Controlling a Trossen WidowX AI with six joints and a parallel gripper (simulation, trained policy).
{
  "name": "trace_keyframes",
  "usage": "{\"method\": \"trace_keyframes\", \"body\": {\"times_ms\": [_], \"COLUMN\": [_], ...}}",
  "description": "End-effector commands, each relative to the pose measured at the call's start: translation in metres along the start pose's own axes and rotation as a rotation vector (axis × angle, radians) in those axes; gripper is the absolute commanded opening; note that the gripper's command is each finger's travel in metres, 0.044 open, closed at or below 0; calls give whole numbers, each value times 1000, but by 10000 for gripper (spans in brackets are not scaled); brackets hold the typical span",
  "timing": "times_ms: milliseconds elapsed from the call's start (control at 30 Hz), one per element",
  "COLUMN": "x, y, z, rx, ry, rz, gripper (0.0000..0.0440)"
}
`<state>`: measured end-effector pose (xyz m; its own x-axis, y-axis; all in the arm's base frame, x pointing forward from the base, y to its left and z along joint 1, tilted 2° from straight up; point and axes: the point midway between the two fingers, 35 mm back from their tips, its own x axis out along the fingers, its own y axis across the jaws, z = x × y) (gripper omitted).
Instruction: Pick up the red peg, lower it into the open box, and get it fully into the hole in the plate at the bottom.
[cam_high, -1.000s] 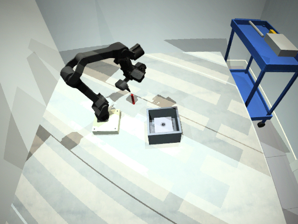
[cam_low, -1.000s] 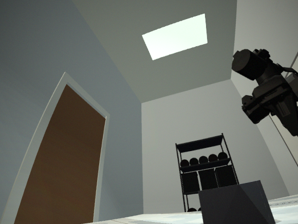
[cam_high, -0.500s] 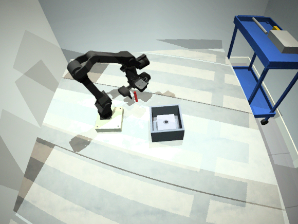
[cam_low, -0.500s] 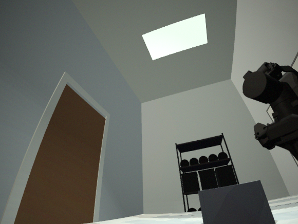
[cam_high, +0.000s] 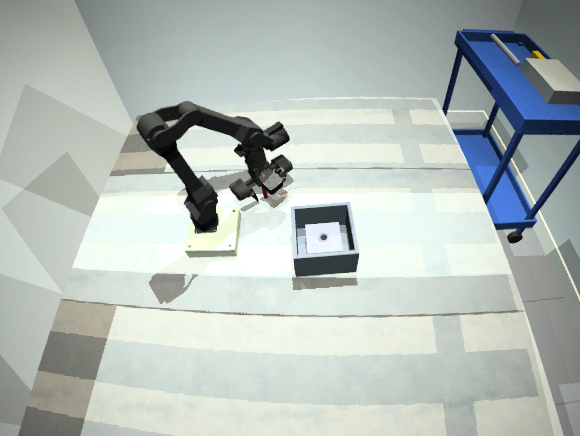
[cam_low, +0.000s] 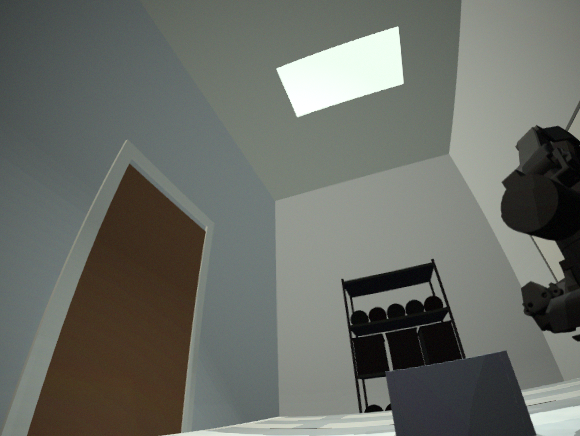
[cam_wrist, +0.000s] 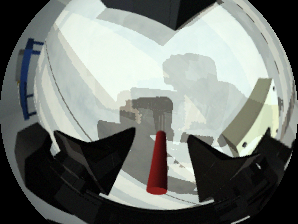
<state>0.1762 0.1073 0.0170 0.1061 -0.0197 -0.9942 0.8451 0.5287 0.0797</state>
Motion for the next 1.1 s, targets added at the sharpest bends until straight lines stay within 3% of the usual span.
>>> {"method": "trace_keyframes", "body": {"times_ms": [0,300,1067], "x": [5,1,-77], "y": [-5,-2,20], "z": [-2,-3,53], "rx": [22,21,-138], "ry": [25,90,-126], "rz": [-21,-30,101], "gripper": [230,0,0]}}
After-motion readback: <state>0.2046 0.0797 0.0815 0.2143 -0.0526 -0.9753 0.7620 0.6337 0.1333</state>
